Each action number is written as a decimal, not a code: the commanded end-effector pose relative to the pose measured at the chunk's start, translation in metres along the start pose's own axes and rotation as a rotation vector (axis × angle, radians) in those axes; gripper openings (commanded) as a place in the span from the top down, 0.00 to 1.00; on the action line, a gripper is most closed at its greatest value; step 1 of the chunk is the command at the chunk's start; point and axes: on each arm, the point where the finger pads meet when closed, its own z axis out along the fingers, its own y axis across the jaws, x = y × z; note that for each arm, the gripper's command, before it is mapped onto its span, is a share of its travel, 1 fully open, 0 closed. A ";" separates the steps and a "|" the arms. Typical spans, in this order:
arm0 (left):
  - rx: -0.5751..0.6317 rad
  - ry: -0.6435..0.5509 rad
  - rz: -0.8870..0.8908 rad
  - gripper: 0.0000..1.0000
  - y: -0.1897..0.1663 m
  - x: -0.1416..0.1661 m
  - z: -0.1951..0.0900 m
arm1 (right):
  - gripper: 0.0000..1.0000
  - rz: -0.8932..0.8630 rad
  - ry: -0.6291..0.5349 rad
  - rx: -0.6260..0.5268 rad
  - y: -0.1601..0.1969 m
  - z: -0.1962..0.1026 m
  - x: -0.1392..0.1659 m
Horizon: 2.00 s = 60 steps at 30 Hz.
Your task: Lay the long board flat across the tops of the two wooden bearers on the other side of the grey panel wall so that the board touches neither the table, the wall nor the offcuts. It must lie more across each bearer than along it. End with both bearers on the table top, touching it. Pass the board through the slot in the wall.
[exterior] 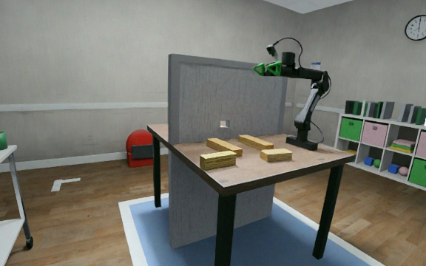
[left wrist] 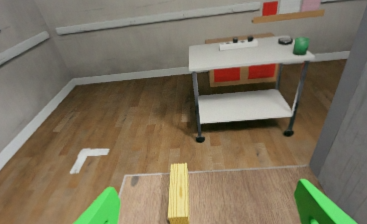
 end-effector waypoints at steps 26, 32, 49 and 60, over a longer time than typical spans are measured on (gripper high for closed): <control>-0.008 -0.074 -0.008 0.00 0.002 -0.031 -0.006 | 0.00 -0.067 -0.027 -0.115 0.036 0.004 -0.015; -0.008 -0.074 -0.008 0.00 0.002 -0.031 -0.006 | 0.00 -0.067 -0.027 -0.115 0.036 0.004 -0.015; -0.008 -0.074 -0.008 0.00 0.002 -0.031 -0.006 | 0.00 -0.079 -0.036 -0.115 0.033 -0.004 -0.013; -0.008 -0.074 -0.008 0.00 0.002 -0.031 -0.006 | 0.00 -0.063 -0.023 -0.087 0.019 -0.009 -0.006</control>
